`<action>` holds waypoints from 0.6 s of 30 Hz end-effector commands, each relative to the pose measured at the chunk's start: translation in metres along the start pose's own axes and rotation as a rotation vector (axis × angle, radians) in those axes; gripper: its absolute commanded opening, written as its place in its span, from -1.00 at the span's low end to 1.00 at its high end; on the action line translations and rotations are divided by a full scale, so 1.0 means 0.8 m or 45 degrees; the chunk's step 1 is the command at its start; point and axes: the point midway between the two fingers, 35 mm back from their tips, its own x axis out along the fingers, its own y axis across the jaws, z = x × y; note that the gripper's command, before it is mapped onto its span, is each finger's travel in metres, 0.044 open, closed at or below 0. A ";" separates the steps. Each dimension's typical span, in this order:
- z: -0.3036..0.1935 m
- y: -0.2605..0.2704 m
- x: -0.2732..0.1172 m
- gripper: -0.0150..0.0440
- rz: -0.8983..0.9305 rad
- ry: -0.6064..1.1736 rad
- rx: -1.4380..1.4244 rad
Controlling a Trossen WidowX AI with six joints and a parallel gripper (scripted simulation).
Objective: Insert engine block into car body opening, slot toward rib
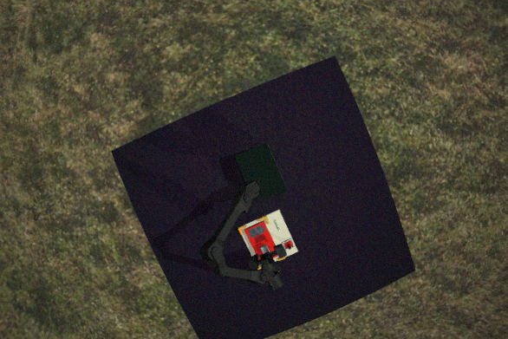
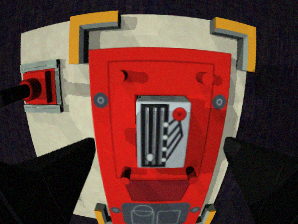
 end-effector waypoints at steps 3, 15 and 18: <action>0.003 0.000 -0.010 0.91 -0.007 -0.012 0.006; 0.003 0.000 -0.010 -0.16 -0.007 -0.012 0.006; 0.003 0.000 -0.010 -0.42 -0.007 -0.012 0.006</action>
